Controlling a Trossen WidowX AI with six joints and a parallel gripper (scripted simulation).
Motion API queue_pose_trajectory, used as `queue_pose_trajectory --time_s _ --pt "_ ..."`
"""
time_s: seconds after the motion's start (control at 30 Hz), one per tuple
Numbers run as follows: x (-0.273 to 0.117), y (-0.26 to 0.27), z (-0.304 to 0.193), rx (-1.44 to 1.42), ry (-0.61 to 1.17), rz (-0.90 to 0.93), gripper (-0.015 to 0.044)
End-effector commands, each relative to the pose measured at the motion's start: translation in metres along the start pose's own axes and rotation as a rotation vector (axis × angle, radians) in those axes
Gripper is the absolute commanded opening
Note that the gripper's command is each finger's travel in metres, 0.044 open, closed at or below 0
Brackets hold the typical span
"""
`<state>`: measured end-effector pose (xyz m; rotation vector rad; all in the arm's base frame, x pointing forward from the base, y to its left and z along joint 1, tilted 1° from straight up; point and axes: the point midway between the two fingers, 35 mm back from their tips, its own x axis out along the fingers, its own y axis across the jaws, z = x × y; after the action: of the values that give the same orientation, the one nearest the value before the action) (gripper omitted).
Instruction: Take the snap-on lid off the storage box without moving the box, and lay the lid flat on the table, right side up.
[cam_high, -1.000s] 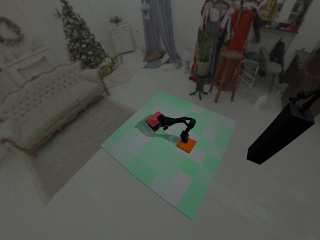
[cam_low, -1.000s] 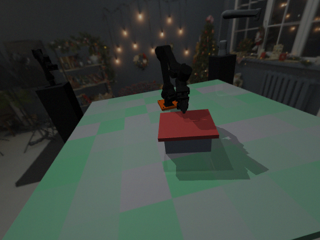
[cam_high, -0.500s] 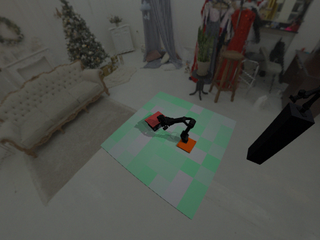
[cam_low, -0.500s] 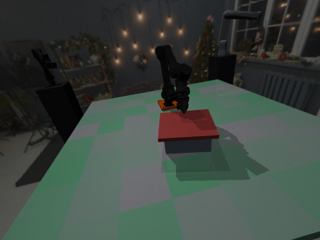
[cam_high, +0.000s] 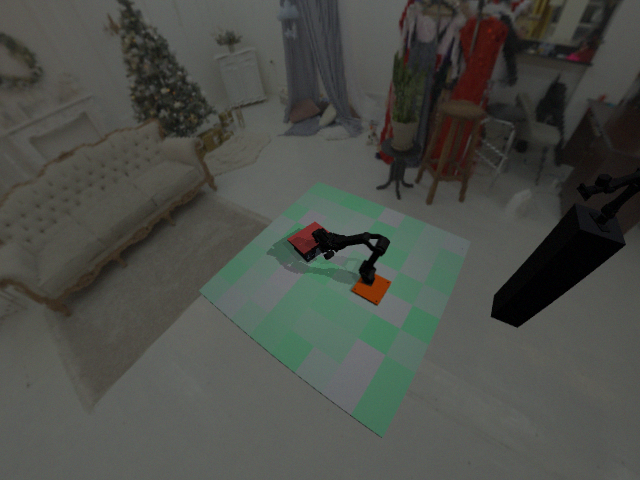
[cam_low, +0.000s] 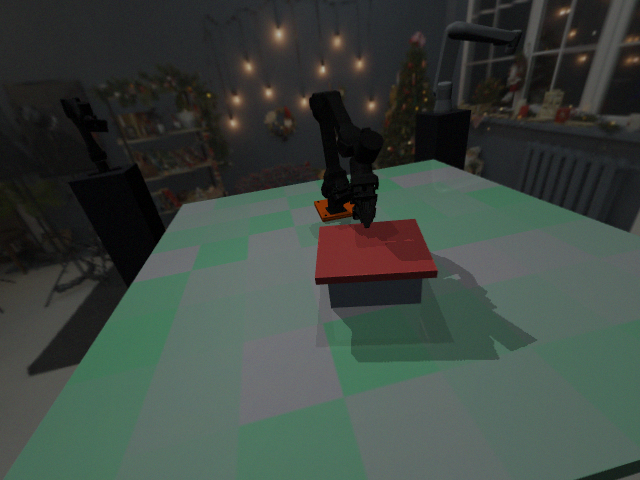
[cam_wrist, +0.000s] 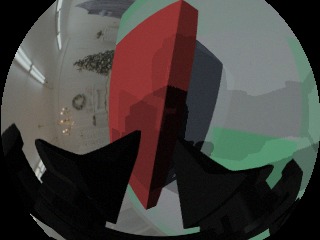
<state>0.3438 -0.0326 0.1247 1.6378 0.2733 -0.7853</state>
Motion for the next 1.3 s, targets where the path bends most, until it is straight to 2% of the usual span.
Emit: queue_pose_trajectory --time_s 0.0,1.27 --pt "0.0 0.001 0.0 0.0 0.001 0.0 0.0" --pt "-0.018 0.032 0.0 -0.002 0.002 0.001 0.0"
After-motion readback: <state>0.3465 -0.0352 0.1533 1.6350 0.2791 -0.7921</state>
